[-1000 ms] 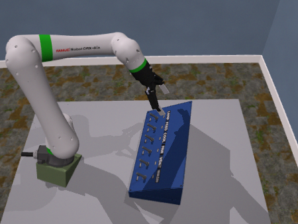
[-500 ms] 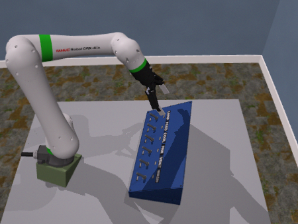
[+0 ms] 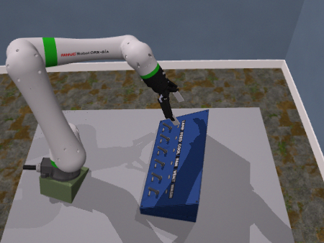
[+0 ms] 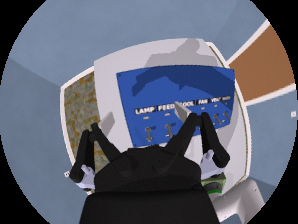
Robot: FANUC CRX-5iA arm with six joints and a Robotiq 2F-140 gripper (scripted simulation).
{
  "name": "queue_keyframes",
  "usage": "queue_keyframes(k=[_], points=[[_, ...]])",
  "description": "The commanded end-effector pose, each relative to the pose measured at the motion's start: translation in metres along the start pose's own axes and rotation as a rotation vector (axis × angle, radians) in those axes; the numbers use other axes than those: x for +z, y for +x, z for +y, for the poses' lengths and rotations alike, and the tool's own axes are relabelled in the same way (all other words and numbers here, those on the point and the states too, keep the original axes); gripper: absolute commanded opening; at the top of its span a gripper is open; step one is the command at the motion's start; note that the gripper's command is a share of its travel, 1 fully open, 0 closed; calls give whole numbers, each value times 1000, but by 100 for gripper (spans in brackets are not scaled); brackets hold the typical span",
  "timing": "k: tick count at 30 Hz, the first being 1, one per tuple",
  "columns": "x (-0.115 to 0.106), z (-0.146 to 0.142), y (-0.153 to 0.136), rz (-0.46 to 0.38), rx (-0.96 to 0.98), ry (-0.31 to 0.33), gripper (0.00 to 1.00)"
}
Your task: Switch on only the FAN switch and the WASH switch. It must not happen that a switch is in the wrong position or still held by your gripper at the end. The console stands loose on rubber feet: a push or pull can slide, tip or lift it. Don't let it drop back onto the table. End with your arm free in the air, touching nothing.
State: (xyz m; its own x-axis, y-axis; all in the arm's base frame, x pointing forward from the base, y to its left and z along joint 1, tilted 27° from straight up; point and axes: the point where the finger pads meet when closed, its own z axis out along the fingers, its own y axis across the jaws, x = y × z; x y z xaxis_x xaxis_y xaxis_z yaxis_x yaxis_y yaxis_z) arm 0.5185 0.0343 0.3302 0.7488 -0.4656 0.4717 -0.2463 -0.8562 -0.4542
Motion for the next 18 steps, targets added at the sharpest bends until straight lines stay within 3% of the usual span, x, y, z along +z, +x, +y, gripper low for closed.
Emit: queue_keyframes(k=[1, 18], points=[[0, 0, 0, 0, 0, 0, 100], [0, 6, 0, 0, 0, 0, 100]])
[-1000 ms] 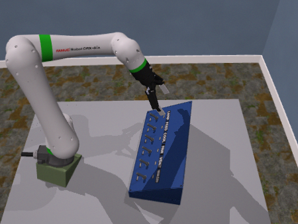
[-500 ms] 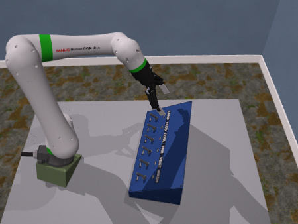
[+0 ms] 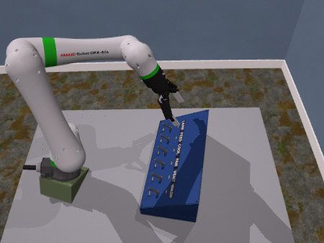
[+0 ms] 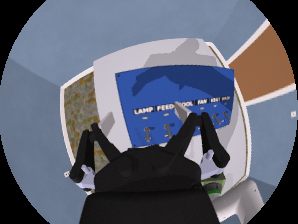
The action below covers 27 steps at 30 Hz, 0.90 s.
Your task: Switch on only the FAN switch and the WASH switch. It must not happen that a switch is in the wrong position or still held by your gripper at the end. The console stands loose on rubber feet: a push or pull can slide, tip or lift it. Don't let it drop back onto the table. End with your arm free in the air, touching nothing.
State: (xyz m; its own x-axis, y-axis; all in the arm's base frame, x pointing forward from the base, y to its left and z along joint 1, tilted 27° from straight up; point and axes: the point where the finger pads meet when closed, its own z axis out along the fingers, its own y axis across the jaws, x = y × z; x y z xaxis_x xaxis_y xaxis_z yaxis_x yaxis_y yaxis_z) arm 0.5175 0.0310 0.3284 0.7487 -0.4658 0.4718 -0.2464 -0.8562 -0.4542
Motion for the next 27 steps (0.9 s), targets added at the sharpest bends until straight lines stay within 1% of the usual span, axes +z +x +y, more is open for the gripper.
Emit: queue_keyframes(k=[1, 14, 16, 22, 27], points=[[0, 4, 0, 0, 0, 0, 100], [0, 48, 0, 0, 0, 0, 100], [0, 48, 0, 0, 0, 0, 100], [0, 63, 0, 0, 0, 0, 100], [0, 68, 0, 0, 0, 0, 100]])
